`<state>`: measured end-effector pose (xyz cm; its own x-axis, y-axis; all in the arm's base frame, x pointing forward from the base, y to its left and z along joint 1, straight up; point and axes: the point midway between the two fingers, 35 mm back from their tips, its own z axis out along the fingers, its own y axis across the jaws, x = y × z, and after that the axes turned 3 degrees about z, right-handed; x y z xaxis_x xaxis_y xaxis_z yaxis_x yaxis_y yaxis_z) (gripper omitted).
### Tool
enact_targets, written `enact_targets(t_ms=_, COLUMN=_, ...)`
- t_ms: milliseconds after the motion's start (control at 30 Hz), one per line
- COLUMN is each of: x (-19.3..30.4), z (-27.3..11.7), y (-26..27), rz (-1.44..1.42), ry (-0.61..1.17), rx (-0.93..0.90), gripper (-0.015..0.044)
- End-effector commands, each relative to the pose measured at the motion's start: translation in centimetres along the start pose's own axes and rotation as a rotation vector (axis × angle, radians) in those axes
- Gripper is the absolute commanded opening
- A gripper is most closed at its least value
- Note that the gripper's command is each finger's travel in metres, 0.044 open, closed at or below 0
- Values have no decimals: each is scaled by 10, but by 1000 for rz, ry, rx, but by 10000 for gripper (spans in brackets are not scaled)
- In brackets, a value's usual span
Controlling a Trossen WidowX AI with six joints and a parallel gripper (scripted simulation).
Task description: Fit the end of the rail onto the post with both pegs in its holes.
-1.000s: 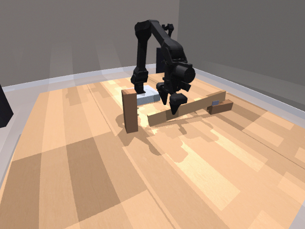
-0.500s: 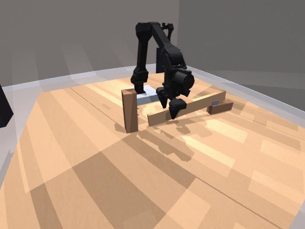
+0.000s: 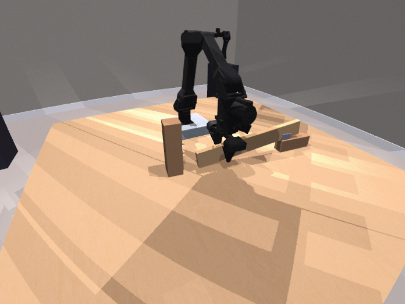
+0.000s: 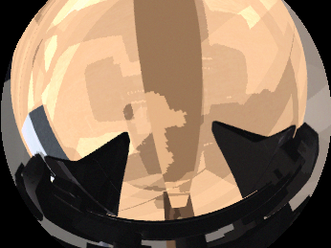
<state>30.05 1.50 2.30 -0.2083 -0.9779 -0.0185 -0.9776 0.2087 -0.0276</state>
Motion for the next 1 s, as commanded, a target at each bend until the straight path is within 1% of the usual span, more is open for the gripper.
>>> enact_targets(t_ms=0, x=1, z=1, y=0, rz=-4, ry=6, rx=1, gripper=309)
enact_targets(t_ms=333, x=1, z=1, y=0, rz=-4, ry=6, rx=1, gripper=46)
enact_targets(t_ms=567, x=1, z=1, y=0, rz=-4, ry=6, rx=1, gripper=0)
enact_targets(t_ms=967, x=1, z=1, y=0, rz=-4, ry=5, rx=1, gripper=0)
